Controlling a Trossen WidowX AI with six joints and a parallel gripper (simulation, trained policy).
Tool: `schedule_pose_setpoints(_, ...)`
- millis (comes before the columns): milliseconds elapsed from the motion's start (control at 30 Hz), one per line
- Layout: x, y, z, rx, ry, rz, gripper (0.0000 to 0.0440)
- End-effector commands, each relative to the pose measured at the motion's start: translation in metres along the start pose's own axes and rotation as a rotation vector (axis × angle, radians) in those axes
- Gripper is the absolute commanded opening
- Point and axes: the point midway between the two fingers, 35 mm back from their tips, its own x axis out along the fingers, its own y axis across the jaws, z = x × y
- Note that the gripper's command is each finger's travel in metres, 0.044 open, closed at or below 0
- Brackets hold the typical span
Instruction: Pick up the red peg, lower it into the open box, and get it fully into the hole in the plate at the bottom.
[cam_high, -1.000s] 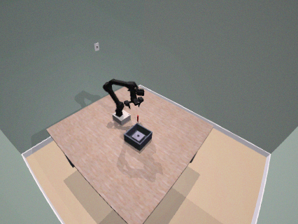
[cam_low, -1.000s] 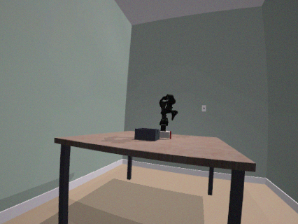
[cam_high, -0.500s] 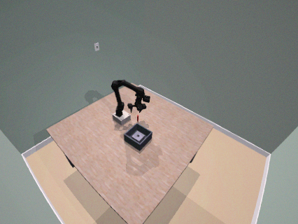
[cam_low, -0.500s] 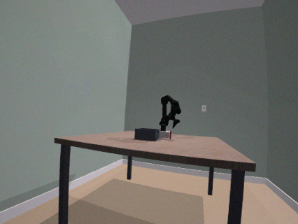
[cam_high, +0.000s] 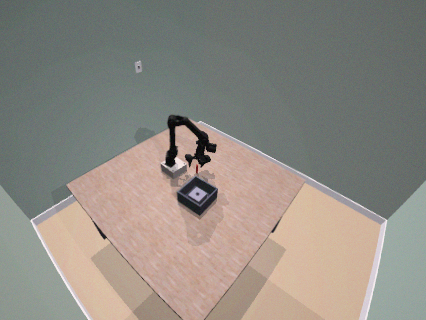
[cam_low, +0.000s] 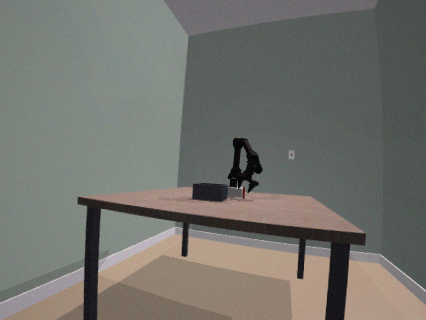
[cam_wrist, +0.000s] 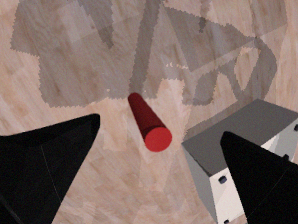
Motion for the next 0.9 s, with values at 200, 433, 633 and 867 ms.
schedule_pose_setpoints(200,0.033,0.006,0.001,-0.014,-0.034,-0.009,0.0367)
schedule_pose_setpoints(433,0.045,0.005,0.001,-0.012,-0.025,-0.044,0.0184)
schedule_pose_setpoints(633,0.049,0.003,0.002,-0.013,-0.017,-0.083,0.0027)
schedule_pose_setpoints(867,0.033,-0.001,0.018,-0.018,-0.076,-0.105,0.0000)
